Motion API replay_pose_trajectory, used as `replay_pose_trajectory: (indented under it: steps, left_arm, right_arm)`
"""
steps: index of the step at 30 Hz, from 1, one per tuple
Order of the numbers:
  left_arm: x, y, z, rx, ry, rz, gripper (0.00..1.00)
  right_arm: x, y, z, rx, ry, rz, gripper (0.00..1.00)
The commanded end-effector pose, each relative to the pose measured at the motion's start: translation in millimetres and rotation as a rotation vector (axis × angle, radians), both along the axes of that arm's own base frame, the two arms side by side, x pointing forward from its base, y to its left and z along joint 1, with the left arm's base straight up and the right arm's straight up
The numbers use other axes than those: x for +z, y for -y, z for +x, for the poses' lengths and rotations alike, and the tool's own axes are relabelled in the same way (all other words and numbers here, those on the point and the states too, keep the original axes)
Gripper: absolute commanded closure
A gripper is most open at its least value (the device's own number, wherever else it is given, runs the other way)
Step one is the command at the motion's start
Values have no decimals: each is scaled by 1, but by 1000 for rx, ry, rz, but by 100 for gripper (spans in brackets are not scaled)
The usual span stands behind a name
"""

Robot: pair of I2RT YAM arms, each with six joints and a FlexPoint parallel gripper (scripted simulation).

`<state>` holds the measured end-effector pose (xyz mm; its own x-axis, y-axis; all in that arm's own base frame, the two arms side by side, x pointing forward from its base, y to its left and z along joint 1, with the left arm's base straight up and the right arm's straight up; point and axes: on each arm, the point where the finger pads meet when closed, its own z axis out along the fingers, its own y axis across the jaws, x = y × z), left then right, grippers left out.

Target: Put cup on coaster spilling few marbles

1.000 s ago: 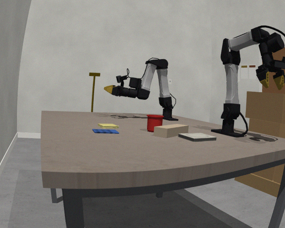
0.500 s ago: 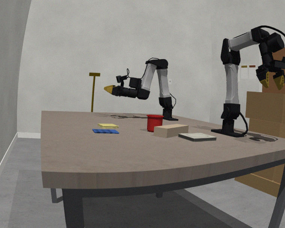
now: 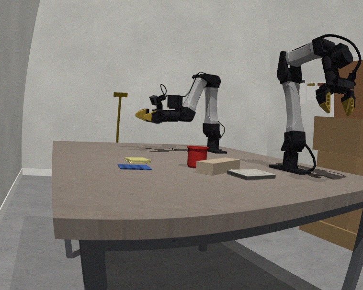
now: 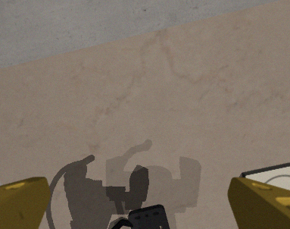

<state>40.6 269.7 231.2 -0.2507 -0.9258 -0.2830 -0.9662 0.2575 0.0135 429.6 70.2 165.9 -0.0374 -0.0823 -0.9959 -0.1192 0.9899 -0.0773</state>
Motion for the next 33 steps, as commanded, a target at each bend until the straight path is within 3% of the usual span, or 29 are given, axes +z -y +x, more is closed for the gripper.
replay_pose_trajectory:
  steps: [1,6,12,19,21,27,33]
  left_arm:
    - [-2,34,24,-157,28,14,0]
    - [-8,58,42,-249,43,27,0]
    - [-21,111,75,-439,52,42,0]
    - [-30,155,108,-635,80,58,0]
    - [-30,155,108,-635,80,58,0]
    - [-40,193,139,-802,101,65,0]
    - [-49,241,177,-1029,140,81,0]
  right_arm:
    - [20,-67,-4,164,-142,-1,0]
    - [37,-115,-31,287,-209,-19,0]
    - [86,-194,-120,566,-295,-61,0]
    - [125,-220,-207,771,-346,-106,0]
    - [125,-220,-207,771,-346,-106,0]
    - [149,-220,-243,856,-327,-103,0]
    - [159,-223,-253,888,-313,-99,0]
